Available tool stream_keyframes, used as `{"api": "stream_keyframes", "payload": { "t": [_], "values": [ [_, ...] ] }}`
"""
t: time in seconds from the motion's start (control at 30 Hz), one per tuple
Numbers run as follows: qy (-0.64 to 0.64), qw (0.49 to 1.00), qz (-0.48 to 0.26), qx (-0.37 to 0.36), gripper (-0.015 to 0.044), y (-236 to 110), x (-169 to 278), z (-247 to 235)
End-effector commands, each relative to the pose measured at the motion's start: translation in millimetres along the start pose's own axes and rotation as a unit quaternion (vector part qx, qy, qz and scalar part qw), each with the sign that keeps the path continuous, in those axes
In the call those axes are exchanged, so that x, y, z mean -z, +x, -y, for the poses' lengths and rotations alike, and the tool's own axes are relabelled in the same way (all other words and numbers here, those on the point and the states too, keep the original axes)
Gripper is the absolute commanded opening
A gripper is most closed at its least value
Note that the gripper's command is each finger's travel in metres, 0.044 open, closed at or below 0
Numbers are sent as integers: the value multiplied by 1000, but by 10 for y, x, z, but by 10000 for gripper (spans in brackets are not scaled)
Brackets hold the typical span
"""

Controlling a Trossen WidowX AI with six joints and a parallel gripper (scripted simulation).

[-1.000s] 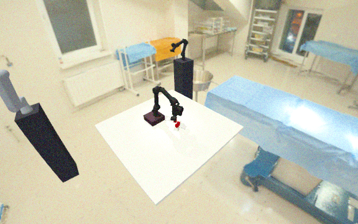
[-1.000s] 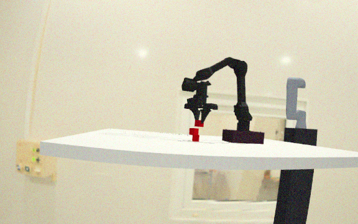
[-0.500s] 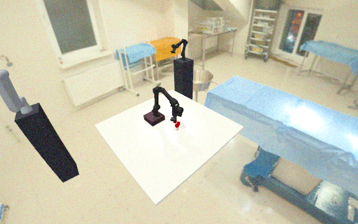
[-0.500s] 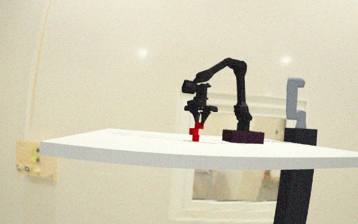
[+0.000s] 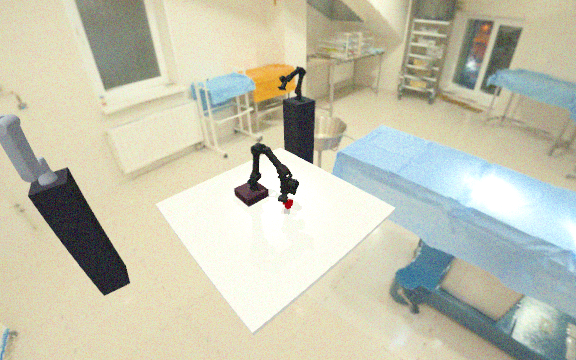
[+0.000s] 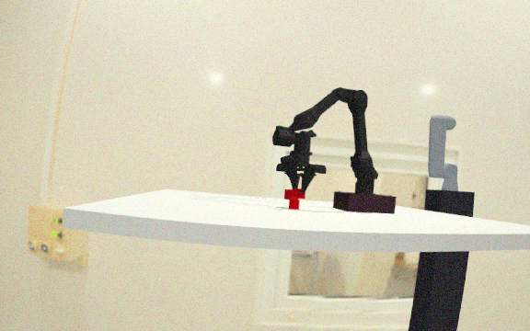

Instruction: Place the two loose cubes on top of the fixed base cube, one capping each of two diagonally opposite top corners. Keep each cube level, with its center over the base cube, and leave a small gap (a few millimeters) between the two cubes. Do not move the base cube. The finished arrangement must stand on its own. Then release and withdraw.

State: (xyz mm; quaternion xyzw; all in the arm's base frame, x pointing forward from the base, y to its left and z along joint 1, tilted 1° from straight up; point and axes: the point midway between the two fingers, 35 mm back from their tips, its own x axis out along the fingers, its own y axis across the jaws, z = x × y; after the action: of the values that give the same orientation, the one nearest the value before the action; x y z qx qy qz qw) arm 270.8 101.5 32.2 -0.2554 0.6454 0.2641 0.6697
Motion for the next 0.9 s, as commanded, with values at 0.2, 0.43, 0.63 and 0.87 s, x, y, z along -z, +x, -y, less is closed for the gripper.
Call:
{"api": "stream_keyframes", "payload": {
  "t": [0.2, 0.43, 0.63, 0.87],
  "values": [
    [2, 1000, 0, 1, 105, 35, 0, 3],
    [2, 1000, 0, 1, 105, 35, 0, 3],
    [2, 1000, 0, 1, 105, 35, 0, 3],
    [2, 1000, 0, 1, 205, 35, 0, 3]
  ]
}}
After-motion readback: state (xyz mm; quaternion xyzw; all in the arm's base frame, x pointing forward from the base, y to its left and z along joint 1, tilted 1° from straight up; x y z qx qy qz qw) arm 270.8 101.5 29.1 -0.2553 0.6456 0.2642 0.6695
